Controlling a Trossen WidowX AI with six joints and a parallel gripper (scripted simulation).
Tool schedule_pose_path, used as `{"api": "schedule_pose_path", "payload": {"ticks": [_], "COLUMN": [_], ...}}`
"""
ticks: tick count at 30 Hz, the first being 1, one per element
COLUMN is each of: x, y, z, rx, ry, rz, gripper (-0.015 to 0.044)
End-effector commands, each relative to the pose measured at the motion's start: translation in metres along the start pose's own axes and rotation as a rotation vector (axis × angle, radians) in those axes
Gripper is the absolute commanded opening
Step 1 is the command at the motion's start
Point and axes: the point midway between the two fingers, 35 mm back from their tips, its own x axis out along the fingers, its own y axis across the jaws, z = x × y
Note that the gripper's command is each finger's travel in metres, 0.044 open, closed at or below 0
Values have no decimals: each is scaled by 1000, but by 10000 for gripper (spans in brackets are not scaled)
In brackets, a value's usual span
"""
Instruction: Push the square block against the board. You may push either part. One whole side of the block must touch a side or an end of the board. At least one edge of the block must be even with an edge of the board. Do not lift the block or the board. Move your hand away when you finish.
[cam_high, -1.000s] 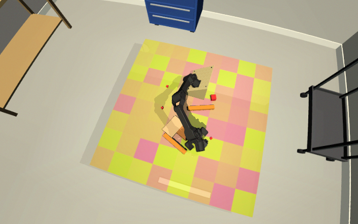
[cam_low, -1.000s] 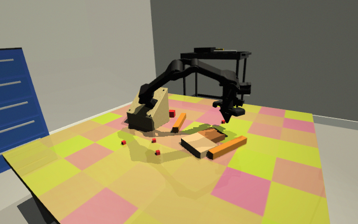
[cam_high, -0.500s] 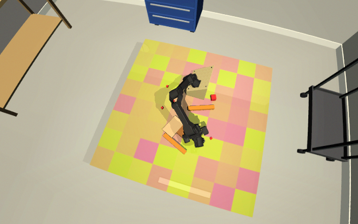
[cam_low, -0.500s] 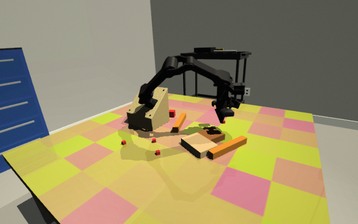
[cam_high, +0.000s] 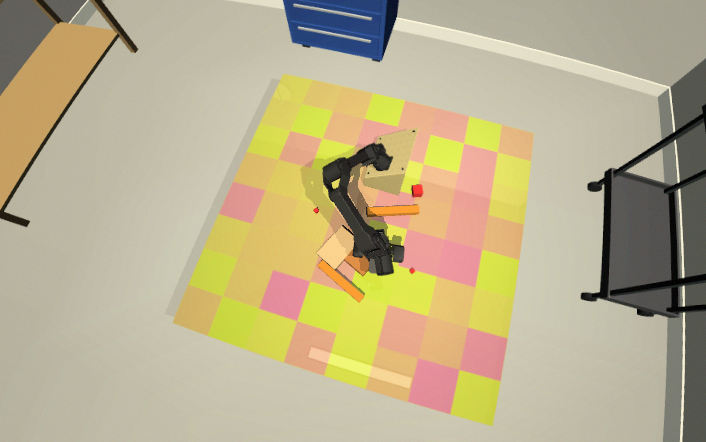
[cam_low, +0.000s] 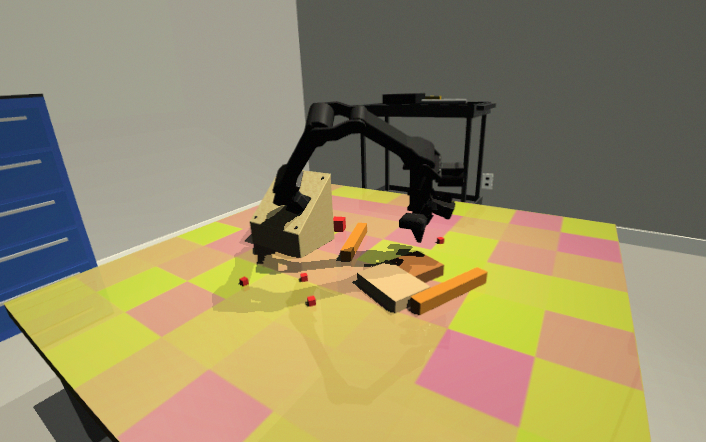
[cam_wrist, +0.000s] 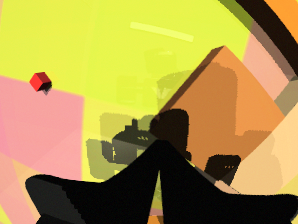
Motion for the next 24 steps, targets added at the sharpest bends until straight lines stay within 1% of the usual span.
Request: {"api": "schedule_pose_path", "payload": {"ticks": [1, 13, 21, 22, 24], "x": [0, 2, 2, 6, 30], "y": [-4, -15, -16, -16, -16], "z": [-15, -56, -58, -58, -57], "rx": [156, 564, 587, 587, 587], "ry": [2, 7, 7, 7, 7], "rz": [2, 1, 1, 1, 0], "gripper": [0, 0, 0, 0, 0]}}
